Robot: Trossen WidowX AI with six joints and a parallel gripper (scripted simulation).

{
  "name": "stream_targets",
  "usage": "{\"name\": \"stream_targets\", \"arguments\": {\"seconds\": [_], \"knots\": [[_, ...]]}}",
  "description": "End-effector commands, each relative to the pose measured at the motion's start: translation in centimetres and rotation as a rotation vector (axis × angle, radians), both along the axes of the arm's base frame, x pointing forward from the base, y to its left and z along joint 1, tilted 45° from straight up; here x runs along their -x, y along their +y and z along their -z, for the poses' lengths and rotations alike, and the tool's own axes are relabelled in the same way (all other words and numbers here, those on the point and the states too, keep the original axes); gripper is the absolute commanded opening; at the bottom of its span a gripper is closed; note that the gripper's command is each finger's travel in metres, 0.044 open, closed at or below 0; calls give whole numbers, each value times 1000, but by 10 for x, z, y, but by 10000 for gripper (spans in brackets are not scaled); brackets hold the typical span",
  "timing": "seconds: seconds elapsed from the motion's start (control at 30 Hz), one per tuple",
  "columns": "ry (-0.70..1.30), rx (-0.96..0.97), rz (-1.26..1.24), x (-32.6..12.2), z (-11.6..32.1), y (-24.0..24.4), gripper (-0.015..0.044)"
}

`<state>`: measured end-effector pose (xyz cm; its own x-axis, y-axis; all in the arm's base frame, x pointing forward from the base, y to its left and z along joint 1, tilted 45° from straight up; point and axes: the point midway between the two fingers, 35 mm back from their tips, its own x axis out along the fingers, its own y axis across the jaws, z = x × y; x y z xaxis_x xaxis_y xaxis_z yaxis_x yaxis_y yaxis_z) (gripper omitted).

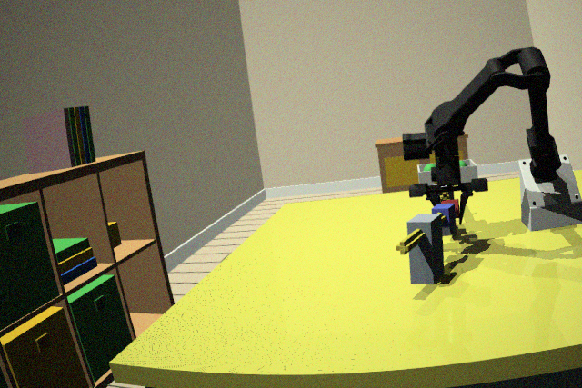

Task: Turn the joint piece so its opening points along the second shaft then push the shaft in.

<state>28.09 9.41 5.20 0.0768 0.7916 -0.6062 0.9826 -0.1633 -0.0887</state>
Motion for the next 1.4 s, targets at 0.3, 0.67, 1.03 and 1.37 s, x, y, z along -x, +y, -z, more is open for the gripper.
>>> {"name": "stream_targets", "arguments": {"seconds": [0.3, 0.67, 1.03, 1.37], "knots": [[2, -4, 2, 0, 0, 1, 182], [2, -4, 2, 0, 0, 1, 182], [0, 0, 0, 0, 0, 0, 147], [0, 0, 0, 0, 0, 0, 0]]}}
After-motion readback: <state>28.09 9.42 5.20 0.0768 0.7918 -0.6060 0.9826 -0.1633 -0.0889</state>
